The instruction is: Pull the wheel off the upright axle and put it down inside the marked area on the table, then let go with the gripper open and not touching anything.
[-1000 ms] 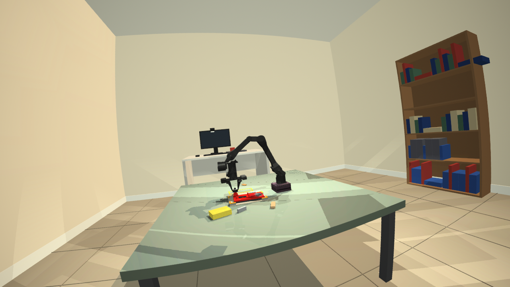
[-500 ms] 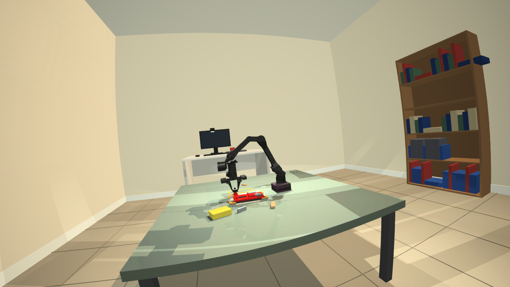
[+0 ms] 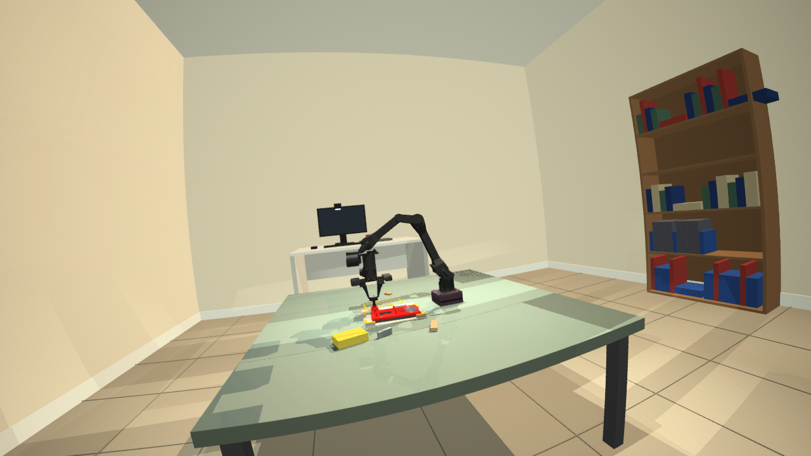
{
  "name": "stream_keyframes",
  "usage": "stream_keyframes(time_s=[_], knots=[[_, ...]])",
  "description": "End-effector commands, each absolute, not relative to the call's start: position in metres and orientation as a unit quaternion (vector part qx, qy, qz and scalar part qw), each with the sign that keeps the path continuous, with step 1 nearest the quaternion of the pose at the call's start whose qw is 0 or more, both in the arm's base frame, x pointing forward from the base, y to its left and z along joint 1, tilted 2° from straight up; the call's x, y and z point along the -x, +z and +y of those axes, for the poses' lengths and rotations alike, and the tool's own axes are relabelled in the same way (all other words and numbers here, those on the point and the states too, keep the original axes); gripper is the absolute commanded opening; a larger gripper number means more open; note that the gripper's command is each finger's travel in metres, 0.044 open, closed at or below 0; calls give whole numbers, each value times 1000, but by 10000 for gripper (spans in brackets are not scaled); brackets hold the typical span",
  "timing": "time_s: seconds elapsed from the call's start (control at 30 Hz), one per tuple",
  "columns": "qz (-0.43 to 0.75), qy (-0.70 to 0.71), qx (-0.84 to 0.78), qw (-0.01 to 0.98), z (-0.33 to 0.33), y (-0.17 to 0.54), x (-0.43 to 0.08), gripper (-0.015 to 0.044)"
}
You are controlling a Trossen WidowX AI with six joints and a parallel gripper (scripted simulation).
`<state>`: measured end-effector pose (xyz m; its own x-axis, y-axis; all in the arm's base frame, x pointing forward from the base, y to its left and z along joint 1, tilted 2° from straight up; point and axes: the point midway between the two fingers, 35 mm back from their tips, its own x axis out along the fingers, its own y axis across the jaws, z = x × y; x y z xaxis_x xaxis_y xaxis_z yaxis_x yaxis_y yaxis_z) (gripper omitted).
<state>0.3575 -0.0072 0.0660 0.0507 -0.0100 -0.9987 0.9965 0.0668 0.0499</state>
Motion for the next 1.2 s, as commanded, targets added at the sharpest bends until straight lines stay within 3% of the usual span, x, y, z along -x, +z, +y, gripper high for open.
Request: stream_keyframes(time_s=[0.0, 1.17], knots=[[498, -472, -495, 532, -7, 70, -358, 0], [500, -473, -493, 532, -14, 104, -354, 0]])
